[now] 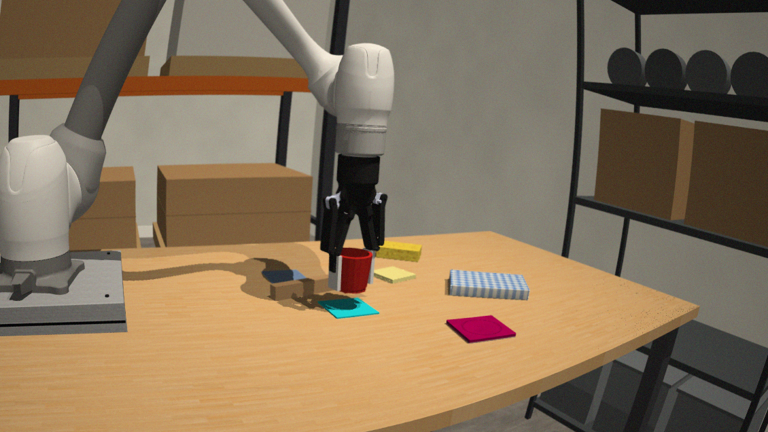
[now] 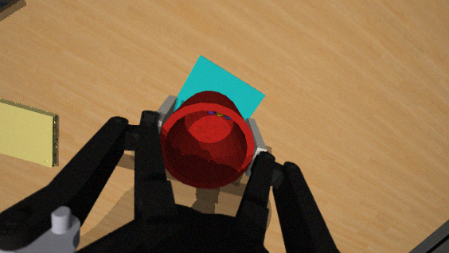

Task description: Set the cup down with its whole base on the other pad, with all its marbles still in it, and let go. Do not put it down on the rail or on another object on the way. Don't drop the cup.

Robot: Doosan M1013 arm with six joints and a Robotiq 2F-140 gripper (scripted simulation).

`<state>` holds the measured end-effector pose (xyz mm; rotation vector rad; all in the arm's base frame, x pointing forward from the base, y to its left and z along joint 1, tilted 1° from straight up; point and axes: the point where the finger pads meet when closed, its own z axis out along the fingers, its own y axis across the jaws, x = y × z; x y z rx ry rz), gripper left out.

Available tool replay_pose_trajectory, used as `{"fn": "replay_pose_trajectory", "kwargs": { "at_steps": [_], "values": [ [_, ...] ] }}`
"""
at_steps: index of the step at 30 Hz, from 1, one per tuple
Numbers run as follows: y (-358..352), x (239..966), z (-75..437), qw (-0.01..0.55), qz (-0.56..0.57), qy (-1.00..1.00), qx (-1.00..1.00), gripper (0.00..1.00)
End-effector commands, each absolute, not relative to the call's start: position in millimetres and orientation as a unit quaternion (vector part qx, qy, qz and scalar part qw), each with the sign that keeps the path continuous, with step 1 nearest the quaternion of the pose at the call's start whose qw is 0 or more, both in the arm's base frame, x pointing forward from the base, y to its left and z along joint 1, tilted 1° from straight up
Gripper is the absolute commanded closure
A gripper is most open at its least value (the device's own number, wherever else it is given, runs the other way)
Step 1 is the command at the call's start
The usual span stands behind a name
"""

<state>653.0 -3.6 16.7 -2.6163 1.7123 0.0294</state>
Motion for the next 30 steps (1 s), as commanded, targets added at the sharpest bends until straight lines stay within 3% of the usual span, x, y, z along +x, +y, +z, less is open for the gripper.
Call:
{"fn": "replay_pose_trajectory", "kwargs": {
  "at_steps": [1,30],
  "values": [
    [-7,651,5,0.006,0.010,0.547,-0.837,0.51],
    [-8,651,-10,0.006,0.010,0.547,-0.837,0.51]
  ]
}}
